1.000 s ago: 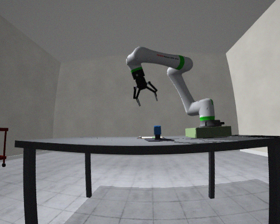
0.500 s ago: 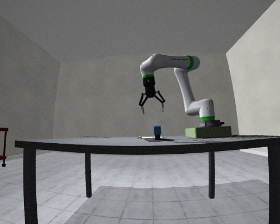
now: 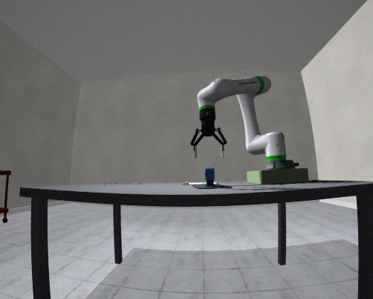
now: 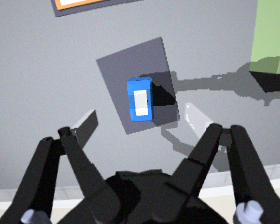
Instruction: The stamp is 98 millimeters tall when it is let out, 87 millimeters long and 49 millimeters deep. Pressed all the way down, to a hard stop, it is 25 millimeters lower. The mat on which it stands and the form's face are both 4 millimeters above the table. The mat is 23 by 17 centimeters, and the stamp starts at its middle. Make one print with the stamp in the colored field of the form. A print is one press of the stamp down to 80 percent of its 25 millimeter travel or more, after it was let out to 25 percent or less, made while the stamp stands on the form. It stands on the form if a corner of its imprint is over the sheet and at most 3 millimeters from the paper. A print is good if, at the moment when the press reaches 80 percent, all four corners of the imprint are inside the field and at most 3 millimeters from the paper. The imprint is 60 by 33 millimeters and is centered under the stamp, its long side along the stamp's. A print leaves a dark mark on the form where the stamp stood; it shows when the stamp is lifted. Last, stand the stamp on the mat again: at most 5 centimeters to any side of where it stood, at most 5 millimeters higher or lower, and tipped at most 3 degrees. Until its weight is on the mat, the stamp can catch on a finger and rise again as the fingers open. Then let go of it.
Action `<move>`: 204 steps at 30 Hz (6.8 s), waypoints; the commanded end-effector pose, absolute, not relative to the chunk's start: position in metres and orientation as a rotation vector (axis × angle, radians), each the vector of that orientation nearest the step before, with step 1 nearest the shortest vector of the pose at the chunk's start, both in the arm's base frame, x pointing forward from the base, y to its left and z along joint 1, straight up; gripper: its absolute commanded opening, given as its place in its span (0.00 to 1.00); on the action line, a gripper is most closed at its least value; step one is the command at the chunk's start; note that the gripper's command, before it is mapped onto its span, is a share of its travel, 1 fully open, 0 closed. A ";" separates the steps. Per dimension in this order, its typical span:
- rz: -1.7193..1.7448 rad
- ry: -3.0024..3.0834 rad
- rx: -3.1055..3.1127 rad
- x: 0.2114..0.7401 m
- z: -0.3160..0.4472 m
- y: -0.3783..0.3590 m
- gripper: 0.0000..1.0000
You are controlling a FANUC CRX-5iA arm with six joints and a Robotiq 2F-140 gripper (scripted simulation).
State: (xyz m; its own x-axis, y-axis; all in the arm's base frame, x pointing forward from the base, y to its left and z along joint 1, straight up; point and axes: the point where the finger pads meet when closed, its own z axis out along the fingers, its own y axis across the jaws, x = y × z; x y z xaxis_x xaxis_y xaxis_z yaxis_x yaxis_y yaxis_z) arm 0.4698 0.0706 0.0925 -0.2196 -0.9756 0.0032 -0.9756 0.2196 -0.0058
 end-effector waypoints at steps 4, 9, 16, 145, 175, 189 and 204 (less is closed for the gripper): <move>-0.011 2.452 -1.961 0.470 0.093 0.071 1.00; -0.010 2.452 -1.962 0.470 0.096 0.071 1.00; -0.006 2.447 -1.966 0.470 0.143 0.071 1.00; -0.006 2.447 -1.966 0.445 0.140 -0.211 0.53; -0.006 2.447 -1.966 0.469 0.092 0.068 0.53; -0.006 2.447 -1.966 0.469 0.091 0.072 0.53; -0.006 2.447 -1.966 0.469 0.051 0.072 0.53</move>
